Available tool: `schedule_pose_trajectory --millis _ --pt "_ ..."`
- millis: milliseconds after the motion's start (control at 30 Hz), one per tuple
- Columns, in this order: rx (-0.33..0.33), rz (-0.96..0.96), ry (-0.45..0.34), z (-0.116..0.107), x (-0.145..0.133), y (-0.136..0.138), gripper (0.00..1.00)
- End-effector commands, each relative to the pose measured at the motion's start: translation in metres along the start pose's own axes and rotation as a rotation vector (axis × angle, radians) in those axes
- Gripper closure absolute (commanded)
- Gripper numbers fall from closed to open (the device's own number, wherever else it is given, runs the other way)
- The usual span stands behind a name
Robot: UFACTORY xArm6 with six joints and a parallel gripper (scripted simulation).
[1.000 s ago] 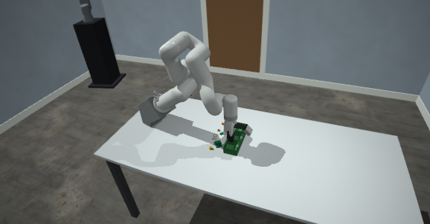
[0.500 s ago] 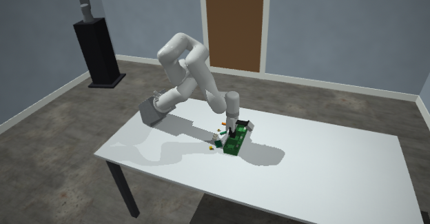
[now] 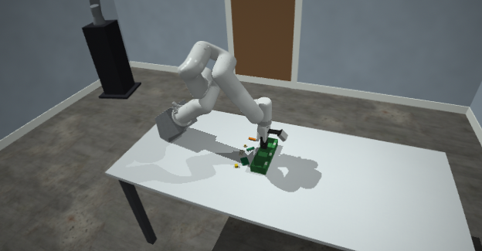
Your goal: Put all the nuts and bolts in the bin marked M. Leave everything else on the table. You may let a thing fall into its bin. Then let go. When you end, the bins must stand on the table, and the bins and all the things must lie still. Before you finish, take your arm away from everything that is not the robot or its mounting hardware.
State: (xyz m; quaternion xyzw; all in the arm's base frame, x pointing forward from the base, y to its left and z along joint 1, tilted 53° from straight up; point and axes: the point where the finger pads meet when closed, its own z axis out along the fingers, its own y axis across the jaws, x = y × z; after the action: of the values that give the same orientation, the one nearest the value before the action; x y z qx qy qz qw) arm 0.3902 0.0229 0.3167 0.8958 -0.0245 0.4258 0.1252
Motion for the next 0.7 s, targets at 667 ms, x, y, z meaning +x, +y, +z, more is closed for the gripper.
schedule_pose_trajectory --millis 667 --pt "-0.013 0.003 0.002 0.051 0.001 -0.001 0.93"
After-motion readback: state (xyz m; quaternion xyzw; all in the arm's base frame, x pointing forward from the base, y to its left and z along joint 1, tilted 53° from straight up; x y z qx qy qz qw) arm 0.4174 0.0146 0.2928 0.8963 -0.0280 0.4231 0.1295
